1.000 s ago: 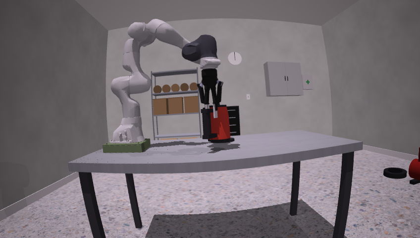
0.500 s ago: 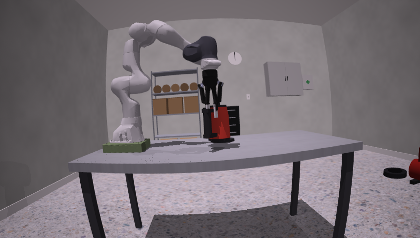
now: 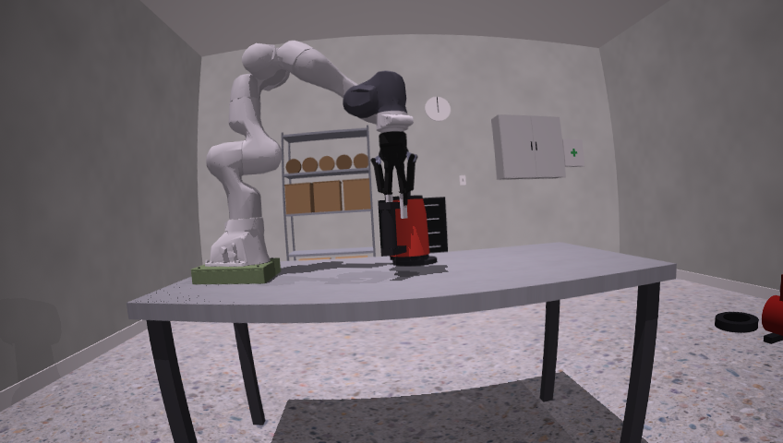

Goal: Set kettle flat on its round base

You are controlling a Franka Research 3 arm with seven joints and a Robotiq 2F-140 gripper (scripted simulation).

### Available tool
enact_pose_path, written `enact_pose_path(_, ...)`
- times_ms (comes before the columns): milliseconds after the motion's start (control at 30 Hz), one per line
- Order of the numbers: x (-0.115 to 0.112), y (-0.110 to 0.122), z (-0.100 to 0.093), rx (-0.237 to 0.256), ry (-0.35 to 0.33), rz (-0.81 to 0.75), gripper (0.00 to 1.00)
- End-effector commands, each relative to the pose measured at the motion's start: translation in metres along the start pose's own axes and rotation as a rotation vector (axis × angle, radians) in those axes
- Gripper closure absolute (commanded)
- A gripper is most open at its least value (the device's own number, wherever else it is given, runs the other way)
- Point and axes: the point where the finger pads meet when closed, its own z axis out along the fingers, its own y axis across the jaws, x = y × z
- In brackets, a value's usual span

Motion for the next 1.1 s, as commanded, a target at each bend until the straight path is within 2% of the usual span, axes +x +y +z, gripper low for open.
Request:
enact_pose_path(0, -0.015, 0.004, -0.002, 0.003, -0.004, 0.025, 1.00)
enact_pose_path(100, -0.019, 0.005, -0.002, 0.003, -0.004, 0.025, 1.00)
enact_pose_path(567, -0.087, 0.031, -0.003, 0.003, -0.004, 0.025, 1.00)
enact_pose_path(633, -0.087, 0.031, -0.003, 0.003, -0.004, 0.025, 1.00)
enact_pose_path(1067, -0.140, 0.051, -0.004, 0.003, -0.004, 0.025, 1.00)
